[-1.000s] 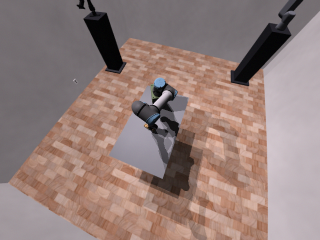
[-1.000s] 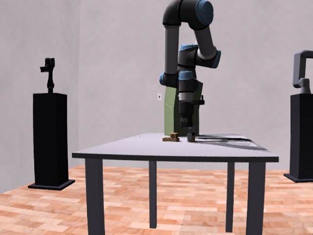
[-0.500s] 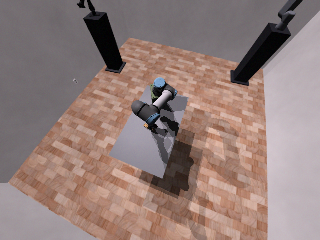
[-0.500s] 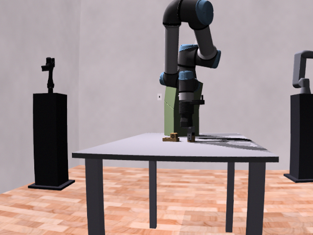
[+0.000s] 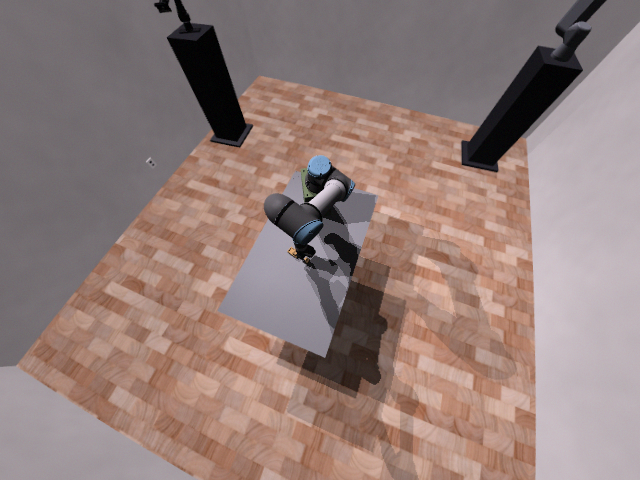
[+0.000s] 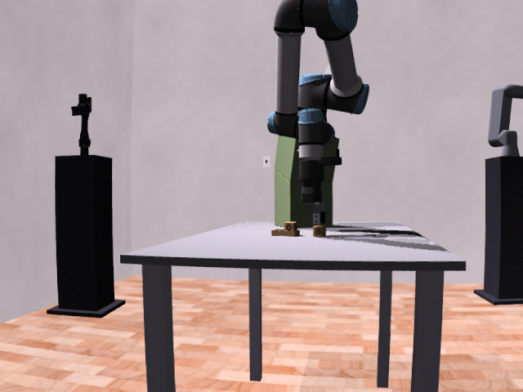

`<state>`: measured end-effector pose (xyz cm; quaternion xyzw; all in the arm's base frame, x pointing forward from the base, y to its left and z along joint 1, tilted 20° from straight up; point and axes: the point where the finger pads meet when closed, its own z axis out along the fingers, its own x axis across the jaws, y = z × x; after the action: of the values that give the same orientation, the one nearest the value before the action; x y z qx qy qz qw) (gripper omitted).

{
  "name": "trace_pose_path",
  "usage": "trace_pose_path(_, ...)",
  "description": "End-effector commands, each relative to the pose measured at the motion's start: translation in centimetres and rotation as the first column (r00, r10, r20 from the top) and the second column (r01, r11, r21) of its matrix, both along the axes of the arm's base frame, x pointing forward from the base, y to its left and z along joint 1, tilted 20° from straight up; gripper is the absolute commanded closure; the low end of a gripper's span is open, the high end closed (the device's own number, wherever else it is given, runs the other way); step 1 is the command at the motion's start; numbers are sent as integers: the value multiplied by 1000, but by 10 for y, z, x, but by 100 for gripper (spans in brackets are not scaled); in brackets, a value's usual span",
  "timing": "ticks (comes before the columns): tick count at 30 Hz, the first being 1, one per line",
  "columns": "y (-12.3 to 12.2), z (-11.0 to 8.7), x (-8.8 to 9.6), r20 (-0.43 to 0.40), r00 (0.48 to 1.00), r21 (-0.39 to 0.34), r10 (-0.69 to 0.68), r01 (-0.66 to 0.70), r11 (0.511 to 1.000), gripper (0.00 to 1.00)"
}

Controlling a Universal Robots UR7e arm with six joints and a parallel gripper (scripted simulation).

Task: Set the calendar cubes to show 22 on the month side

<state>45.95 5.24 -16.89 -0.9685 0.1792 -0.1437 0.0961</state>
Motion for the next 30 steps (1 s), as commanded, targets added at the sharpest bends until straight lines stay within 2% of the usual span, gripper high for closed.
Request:
trace_pose_path(1,-3,20,-6,2,1000,-1,0,0,1000,10)
trace_pose_path(14,-8,52,-17,2,1000,-1,0,0,1000,10)
trace_pose_path(25,-8,58,-19,2,1000,-1,0,0,1000,10)
trace_pose_path(26,-8,58,-19,2,1000,-1,0,0,1000,0)
trace_pose_path(30,-8,58,-19,2,1000,-1,0,0,1000,0)
